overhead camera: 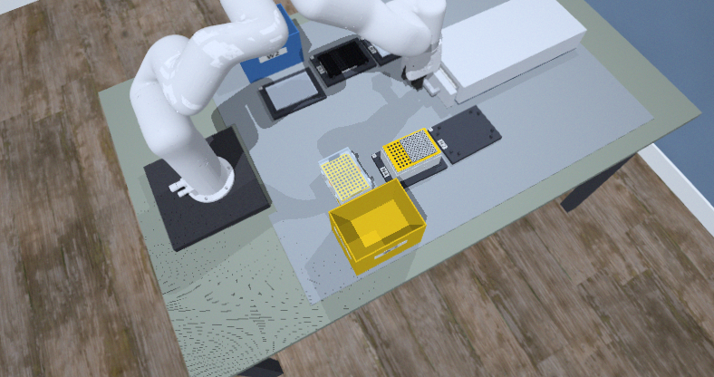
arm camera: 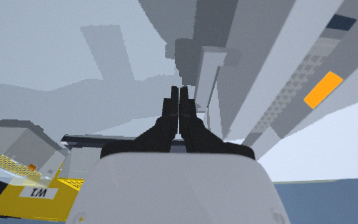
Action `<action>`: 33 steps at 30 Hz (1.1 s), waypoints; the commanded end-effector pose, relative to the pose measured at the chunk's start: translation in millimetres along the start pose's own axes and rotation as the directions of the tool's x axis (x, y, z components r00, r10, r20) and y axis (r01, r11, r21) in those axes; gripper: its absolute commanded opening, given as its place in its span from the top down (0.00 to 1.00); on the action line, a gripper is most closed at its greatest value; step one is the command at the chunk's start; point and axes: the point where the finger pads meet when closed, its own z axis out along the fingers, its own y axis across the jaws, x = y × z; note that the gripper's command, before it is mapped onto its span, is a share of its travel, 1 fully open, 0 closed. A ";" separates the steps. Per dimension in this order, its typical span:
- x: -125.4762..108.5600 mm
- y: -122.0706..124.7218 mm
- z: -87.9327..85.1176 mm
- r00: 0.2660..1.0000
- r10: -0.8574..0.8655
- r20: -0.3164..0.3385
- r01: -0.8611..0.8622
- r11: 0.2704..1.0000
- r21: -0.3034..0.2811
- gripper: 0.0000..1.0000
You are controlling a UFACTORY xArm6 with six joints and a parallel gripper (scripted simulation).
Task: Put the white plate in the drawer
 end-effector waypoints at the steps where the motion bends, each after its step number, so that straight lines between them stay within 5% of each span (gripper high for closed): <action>1: 0.0 6.0 -2.7 1.000 0.000 0.000 0.000 1.000 -0.005 1.00; 33: 0.0 22.7 -2.8 1.000 0.000 0.000 0.000 1.000 -0.005 1.00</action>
